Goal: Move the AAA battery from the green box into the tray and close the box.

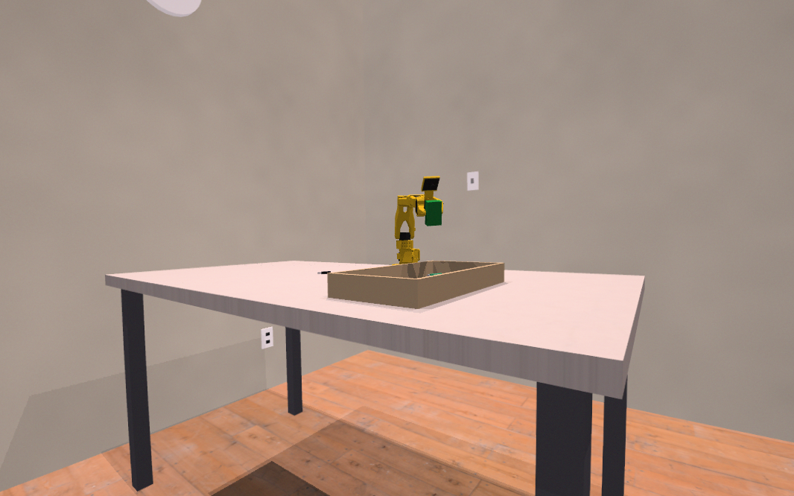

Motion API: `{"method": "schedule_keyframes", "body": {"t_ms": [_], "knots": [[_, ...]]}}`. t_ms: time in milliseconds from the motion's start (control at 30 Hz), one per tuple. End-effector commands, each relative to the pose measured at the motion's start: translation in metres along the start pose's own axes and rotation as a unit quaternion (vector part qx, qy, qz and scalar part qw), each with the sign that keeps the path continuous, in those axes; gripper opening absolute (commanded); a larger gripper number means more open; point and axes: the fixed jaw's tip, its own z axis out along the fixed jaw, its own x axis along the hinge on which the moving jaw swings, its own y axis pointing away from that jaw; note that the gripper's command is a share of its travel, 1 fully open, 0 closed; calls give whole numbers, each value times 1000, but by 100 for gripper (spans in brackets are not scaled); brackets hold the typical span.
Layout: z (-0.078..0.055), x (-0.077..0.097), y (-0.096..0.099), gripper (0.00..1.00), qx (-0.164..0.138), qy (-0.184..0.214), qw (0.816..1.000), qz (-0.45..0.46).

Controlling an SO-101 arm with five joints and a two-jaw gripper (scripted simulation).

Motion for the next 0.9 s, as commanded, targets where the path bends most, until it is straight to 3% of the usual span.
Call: {"method": "schedule_keyframes", "body": {"t_ms": [0,367,867], "knots": [[-11,-31,5,20,-8,-49,999,3],[-10,-24,5,20,-6,-29,1000,3],[-10,-3,3,20,-2,38,999,2]]}}
